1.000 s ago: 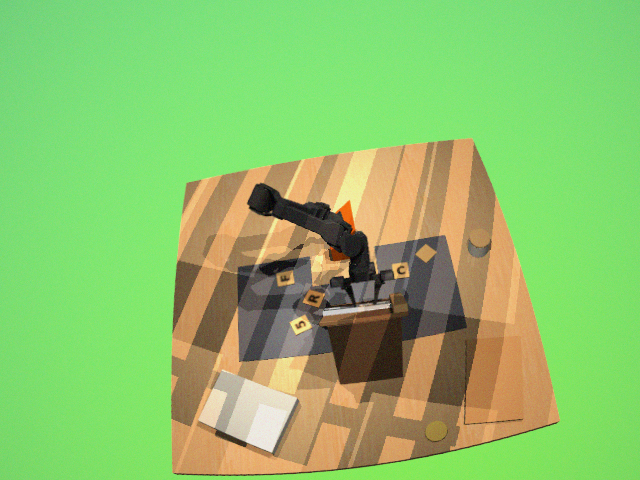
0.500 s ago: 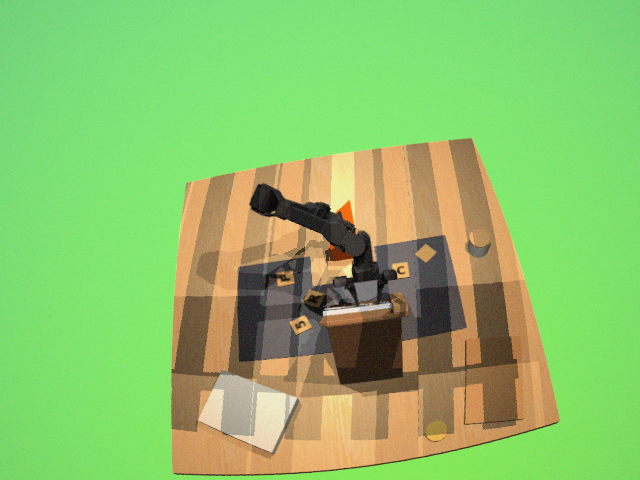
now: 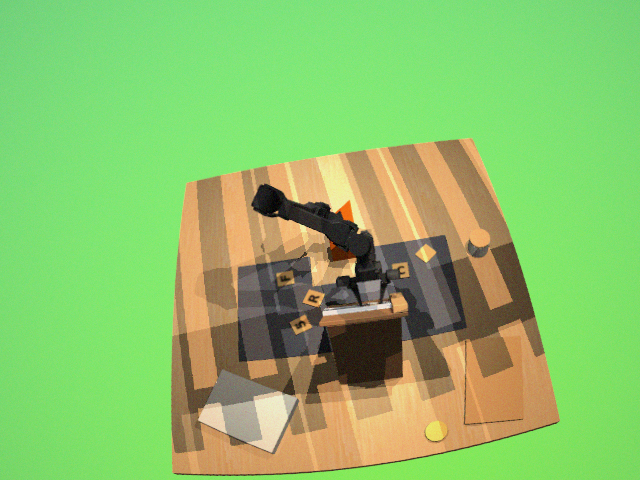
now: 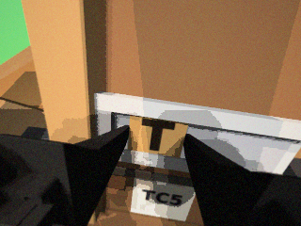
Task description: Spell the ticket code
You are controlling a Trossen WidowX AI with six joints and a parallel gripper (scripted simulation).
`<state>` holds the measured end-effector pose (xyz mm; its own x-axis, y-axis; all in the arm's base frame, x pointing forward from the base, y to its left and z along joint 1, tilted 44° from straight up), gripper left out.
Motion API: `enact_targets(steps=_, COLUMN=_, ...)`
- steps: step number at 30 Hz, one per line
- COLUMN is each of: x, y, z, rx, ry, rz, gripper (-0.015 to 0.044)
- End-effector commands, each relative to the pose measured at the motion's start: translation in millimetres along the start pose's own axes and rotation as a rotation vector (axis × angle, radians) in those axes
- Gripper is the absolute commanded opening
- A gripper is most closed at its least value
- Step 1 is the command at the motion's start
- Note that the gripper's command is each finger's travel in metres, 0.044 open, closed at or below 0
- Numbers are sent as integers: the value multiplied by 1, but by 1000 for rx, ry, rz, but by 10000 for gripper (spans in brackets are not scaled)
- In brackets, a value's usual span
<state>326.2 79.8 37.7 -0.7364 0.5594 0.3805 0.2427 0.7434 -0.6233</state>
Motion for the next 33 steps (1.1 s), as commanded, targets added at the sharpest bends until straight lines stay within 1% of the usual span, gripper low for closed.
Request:
enact_targets(steps=1, x=0, y=3, z=-3, rx=-11, ry=-4, rz=5, gripper=0)
enact_targets(steps=11, x=0, y=8, z=-2, rx=-11, ry=-4, rz=5, gripper=0)
enact_targets(steps=22, x=4, y=7, z=1, rx=-10, ry=-4, rz=4, gripper=289)
enact_targets(steps=33, x=16, y=6, z=1, rx=-11, ry=-3, rz=4, gripper=295)
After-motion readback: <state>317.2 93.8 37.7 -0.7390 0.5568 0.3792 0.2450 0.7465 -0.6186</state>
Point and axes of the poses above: the point midway between the two fingers, 35 mm back from their tips, its own x axis back along the fingers, its own y axis across the jaws, z = x × y, the point moved 5 cm from there along x, back along the fingers, and after that the axes turned 6 degrees about -x, right-handed, at the moved point
